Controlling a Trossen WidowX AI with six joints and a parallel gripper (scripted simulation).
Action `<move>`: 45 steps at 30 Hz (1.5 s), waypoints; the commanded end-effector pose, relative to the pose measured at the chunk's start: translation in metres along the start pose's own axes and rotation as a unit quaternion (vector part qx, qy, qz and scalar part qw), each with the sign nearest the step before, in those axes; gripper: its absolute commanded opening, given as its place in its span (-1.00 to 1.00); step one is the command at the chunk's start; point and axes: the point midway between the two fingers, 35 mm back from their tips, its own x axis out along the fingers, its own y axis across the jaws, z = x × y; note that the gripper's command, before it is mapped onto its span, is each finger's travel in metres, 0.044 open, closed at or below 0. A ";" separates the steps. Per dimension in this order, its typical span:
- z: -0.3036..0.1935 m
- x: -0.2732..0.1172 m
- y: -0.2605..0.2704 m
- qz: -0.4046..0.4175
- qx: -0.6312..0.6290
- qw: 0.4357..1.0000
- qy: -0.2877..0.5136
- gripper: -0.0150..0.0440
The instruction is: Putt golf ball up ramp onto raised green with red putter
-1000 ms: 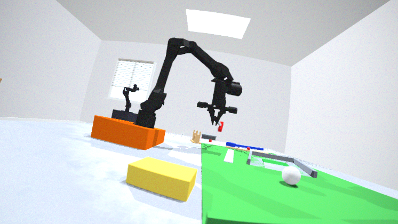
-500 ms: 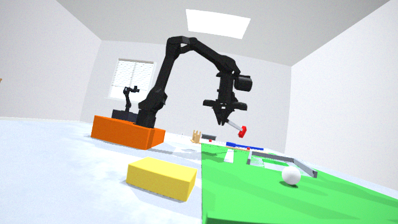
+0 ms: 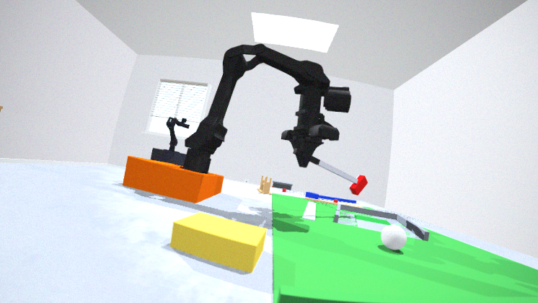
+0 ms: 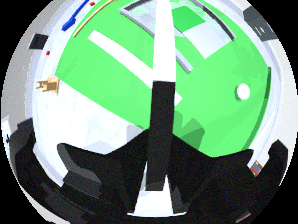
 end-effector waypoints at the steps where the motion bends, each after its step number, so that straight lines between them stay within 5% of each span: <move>1: -0.012 -0.005 -0.019 -0.010 0.059 0.998 0.001 -0.49; 26: -0.112 -0.028 -0.100 -0.044 0.392 0.919 0.021 -0.49; 45: -0.118 0.011 -0.104 -0.044 0.400 0.915 0.022 -0.49</move>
